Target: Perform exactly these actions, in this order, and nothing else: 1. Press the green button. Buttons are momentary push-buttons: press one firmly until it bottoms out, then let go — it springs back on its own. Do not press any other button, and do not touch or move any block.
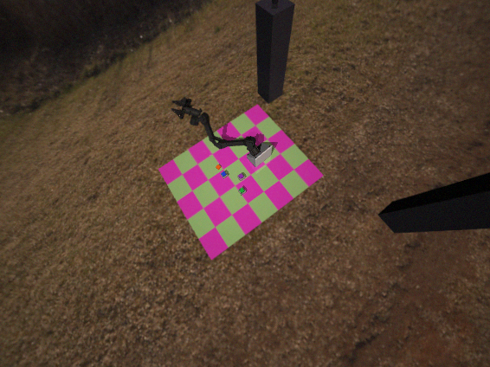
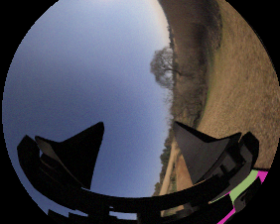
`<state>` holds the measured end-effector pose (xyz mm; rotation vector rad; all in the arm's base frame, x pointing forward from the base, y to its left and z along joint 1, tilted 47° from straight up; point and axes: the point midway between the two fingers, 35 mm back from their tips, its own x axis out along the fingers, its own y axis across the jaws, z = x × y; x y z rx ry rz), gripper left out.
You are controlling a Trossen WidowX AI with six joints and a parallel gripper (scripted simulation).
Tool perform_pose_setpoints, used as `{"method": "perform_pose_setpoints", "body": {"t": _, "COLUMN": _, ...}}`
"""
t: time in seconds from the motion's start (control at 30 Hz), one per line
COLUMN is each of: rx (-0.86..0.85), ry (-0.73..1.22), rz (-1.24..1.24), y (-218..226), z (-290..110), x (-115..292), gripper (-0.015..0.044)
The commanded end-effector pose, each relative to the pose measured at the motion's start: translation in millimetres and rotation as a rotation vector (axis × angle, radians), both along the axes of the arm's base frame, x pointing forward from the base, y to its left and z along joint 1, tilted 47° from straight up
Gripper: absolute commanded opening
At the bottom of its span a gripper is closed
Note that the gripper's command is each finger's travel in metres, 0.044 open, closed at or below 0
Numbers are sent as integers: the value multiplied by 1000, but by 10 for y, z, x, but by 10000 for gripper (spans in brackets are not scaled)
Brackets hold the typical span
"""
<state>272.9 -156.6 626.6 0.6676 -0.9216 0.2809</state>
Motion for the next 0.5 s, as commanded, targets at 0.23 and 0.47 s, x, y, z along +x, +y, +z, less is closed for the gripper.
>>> {"method": "perform_pose_setpoints", "body": {"t": 0.23, "rx": -116, "ry": -214, "rz": 66, "y": 535, "z": 520, "x": -995, "gripper": 400}}
{"method": "perform_pose_setpoints", "body": {"t": 0.47, "rx": -280, "ry": -362, "rz": 146, "y": 1294, "z": 756, "x": -1836, "gripper": 400}}
